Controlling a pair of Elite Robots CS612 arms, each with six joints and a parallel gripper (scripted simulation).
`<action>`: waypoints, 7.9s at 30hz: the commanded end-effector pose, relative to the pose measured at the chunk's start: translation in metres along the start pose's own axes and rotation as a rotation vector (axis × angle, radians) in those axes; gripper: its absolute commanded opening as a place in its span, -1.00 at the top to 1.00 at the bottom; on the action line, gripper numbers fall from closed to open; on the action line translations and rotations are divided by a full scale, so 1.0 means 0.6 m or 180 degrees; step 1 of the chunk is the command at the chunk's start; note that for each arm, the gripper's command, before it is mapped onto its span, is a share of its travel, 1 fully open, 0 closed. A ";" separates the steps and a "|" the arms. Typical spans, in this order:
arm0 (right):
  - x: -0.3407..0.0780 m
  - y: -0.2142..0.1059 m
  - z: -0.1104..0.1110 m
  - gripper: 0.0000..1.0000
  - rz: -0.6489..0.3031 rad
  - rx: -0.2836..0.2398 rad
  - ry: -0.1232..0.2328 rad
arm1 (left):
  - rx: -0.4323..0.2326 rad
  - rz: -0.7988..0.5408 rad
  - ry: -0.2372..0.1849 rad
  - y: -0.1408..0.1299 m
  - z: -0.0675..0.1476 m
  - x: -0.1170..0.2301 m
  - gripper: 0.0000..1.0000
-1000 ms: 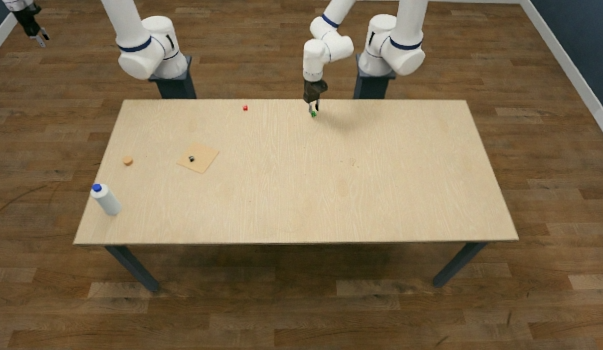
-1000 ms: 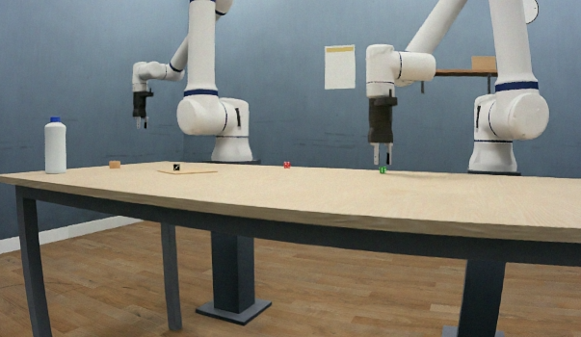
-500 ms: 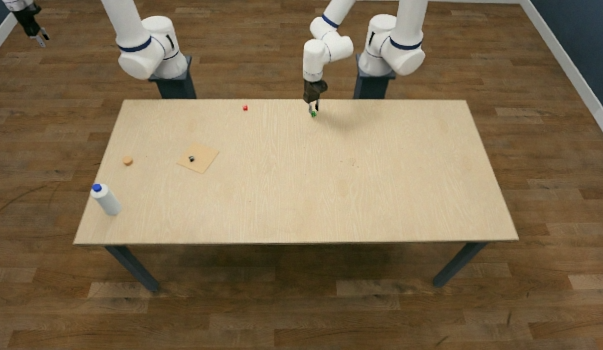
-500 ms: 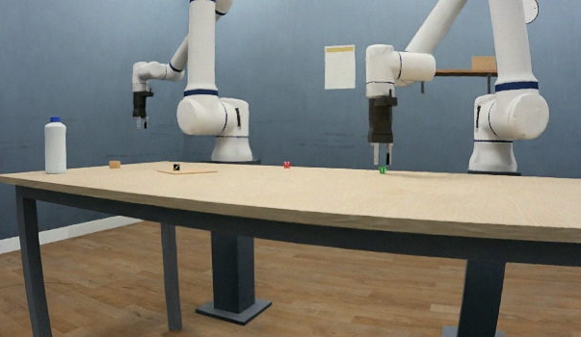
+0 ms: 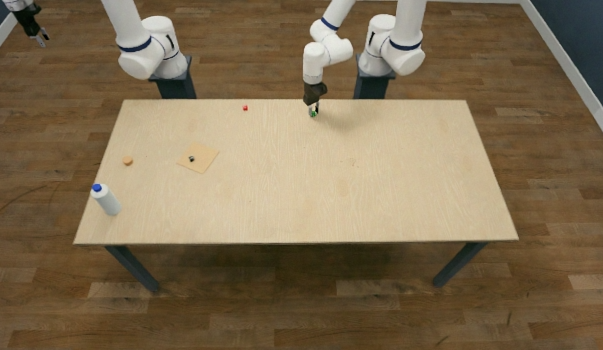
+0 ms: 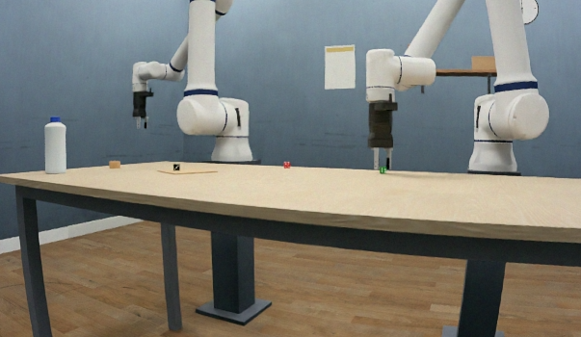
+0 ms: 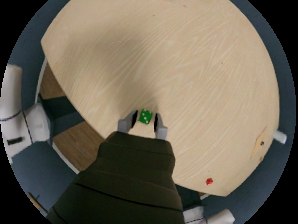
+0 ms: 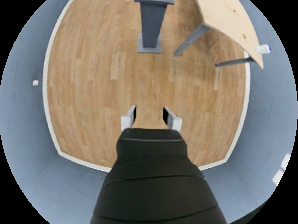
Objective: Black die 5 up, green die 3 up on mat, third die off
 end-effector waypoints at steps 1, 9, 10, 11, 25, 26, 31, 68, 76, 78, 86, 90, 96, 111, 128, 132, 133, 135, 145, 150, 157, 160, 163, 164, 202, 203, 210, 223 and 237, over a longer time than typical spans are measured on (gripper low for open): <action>0.000 -0.001 0.001 -1.00 0.0000 -0.0005 0.0003 | -0.0001 0.0000 -0.0004 0.000 -0.011 0.001 -0.40; 0.000 -0.001 0.001 -1.00 0.0000 -0.0005 0.0003 | -0.0001 0.0000 -0.0004 0.000 -0.017 0.001 -0.40; 0.000 -0.001 0.001 -1.00 0.0000 -0.0005 0.0003 | -0.0001 0.0000 -0.0004 0.000 -0.018 0.001 -0.40; 0.000 -0.001 0.001 -1.00 0.0000 -0.0005 0.0003 | -0.0001 0.0000 -0.0004 0.000 -0.018 0.001 -0.40; 0.000 -0.001 0.001 -1.00 0.0000 -0.0005 0.0003 | -0.0001 0.0000 -0.0004 0.000 -0.018 0.001 -0.40; 0.000 -0.001 0.001 -1.00 0.0000 -0.0005 0.0003 | -0.0001 0.0000 -0.0004 0.000 -0.018 0.001 -0.40; 0.000 -0.001 0.001 -1.00 0.0000 -0.0005 0.0003 | -0.0001 0.0000 -0.0004 0.000 -0.018 0.001 0.19; 0.000 -0.001 0.001 -1.00 0.0000 -0.0005 0.0003 | -0.0001 0.0000 -0.0004 0.000 -0.009 0.001 0.19; 0.000 -0.001 0.001 -1.00 0.0000 -0.0005 0.0003 | -0.0001 0.0000 -0.0004 0.000 0.042 0.001 0.19; 0.000 -0.001 0.001 -1.00 0.0000 -0.0005 0.0003 | -0.0001 0.0000 -0.0004 0.000 0.066 0.001 0.19; 0.000 -0.001 0.001 -1.00 0.0000 -0.0005 0.0003 | -0.0001 0.0000 -0.0004 0.000 0.143 0.001 0.19; 0.000 -0.001 0.001 -1.00 0.0000 -0.0005 0.0003 | -0.0001 0.0000 -0.0004 0.000 0.148 0.001 0.19; 0.000 -0.001 0.001 -1.00 0.0000 -0.0005 0.0003 | -0.0001 0.0000 -0.0004 0.000 0.149 0.001 0.19; 0.000 -0.001 0.001 -1.00 0.0000 -0.0005 0.0003 | -0.0001 0.0006 -0.0004 -0.010 0.156 0.027 0.19; 0.000 -0.001 0.001 -1.00 0.0000 -0.0005 0.0003 | -0.0001 0.0046 -0.0004 -0.075 0.197 0.208 0.19; 0.000 -0.001 0.001 -1.00 0.0000 -0.0005 0.0003 | -0.0001 0.0057 -0.0004 -0.092 0.205 0.256 0.19; 0.000 -0.001 0.001 -1.00 0.0000 -0.0005 0.0003 | -0.0001 0.0060 -0.0004 -0.096 0.207 0.268 0.19; 0.000 -0.001 0.001 -1.00 0.0000 -0.0005 0.0003 | -0.0001 0.0066 -0.0004 -0.105 0.210 0.293 0.19; 0.000 -0.001 0.001 -1.00 0.0000 -0.0005 0.0003 | -0.0001 0.0088 -0.0004 -0.140 0.219 0.391 0.19; 0.000 -0.001 0.001 -1.00 0.0000 -0.0005 0.0003 | -0.0001 0.0105 -0.0004 -0.164 0.222 0.459 0.19; 0.000 -0.001 0.001 -1.00 0.0000 -0.0005 0.0003 | -0.0001 0.0116 -0.0004 -0.180 0.222 0.506 0.19; 0.000 -0.001 0.001 -1.00 0.0000 -0.0005 0.0003 | -0.0001 0.0130 -0.0004 -0.200 0.220 0.563 0.19; 0.000 -0.001 0.001 -1.00 0.0000 -0.0005 0.0003 | -0.0001 0.0138 -0.0004 -0.211 0.218 0.594 0.19; 0.000 -0.001 0.001 -1.00 0.0000 -0.0005 0.0003 | -0.0001 0.0143 -0.0004 -0.217 0.217 0.612 0.19; 0.000 -0.001 0.001 -1.00 0.0000 -0.0005 0.0003 | -0.0001 0.0221 -0.0004 -0.312 0.158 0.888 0.19; 0.000 -0.001 0.001 -1.00 0.0000 -0.0005 0.0003 | -0.0001 0.0221 -0.0004 -0.312 0.158 0.888 0.19; 0.000 -0.001 0.001 -1.00 0.0000 -0.0005 0.0003 | -0.0001 0.0221 -0.0004 -0.312 0.158 0.888 0.19; 0.000 -0.001 0.001 -1.00 0.0000 -0.0005 0.0003 | -0.0001 0.0221 -0.0004 -0.312 0.146 0.888 0.19; 0.000 -0.001 0.001 -1.00 0.0000 -0.0005 0.0003 | -0.0001 0.0221 -0.0004 -0.312 0.063 0.889 0.19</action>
Point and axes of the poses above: on each arm, the point where the finger pads meet when closed, its own z axis back along the fingers, its own x axis across the jaws, y = z × x, the point moved 6 cm from there along z, back along the fingers, and after that the axes turned 13 degrees about z, right-handed, at the moved point
